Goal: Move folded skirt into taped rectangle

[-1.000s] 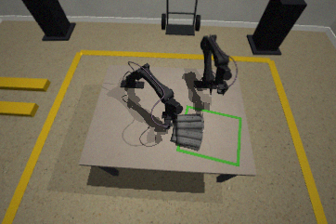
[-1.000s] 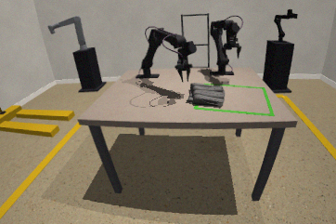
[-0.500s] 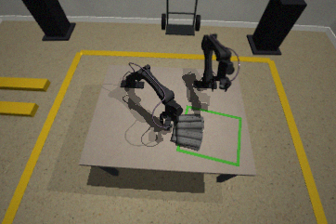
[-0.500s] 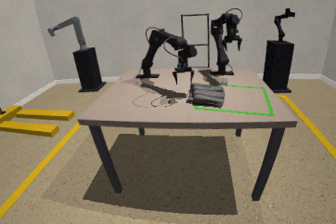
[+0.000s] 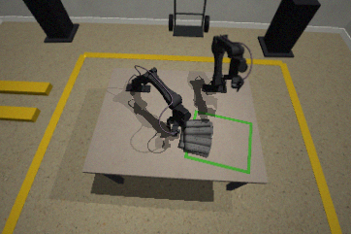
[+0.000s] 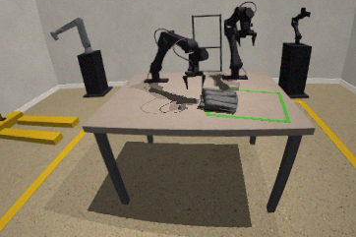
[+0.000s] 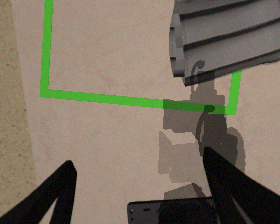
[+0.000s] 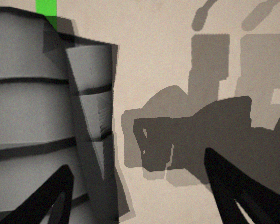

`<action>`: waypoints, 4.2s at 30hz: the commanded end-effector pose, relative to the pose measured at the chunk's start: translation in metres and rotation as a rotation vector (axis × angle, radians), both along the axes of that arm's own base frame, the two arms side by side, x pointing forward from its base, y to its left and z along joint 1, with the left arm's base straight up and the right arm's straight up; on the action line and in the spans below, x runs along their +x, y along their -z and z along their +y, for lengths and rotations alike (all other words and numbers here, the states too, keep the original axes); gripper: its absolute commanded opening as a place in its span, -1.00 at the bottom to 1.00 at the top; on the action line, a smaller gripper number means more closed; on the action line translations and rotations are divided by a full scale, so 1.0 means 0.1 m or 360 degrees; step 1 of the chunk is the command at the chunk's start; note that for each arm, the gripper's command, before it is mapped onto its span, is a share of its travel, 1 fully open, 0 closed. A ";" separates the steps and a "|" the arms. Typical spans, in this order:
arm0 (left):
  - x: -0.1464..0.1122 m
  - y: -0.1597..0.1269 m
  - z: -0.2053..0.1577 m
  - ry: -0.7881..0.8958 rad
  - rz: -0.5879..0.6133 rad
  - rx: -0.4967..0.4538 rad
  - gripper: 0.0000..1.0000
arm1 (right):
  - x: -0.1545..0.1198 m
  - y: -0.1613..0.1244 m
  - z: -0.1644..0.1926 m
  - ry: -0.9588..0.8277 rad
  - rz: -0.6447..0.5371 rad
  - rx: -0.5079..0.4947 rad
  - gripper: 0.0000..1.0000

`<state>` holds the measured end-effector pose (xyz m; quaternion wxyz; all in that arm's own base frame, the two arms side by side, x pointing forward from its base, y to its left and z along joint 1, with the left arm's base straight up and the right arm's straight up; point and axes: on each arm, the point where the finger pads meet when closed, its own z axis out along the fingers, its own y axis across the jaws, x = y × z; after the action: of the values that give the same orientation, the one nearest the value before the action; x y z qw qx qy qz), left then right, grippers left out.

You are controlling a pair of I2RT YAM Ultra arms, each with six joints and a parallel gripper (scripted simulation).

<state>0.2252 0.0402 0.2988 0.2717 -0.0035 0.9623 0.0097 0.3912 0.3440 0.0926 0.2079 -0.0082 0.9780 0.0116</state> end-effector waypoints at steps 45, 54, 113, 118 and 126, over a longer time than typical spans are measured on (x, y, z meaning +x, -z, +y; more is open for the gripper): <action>-0.09 0.84 -0.02 -0.0001 0.0001 -0.0027 0.80 | -0.36 -1.22 -0.70 0.0031 -0.0218 -0.0005 0.80; -0.07 0.95 -0.02 0.0002 0.0019 -0.0023 0.80 | -0.68 -1.19 -1.19 0.0030 -0.0215 -0.0007 0.80; 0.92 1.35 -1.69 0.0035 0.0127 -0.0098 -0.40 | -2.06 -1.11 -3.35 0.0018 -0.0185 -0.0030 0.80; 1.16 1.47 -2.12 0.0036 0.0127 -0.0103 -0.40 | -2.06 -1.11 -3.35 0.0018 -0.0185 -0.0030 0.80; 1.44 1.62 -2.64 0.0036 0.0128 -0.0107 -0.40 | -2.06 -1.11 -3.35 0.0018 -0.0185 -0.0030 0.80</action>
<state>0.3476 -0.2010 0.1283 0.2047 0.0153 0.9784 -0.0224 0.1836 0.0096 0.1972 0.2537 -0.0038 0.9673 -0.0011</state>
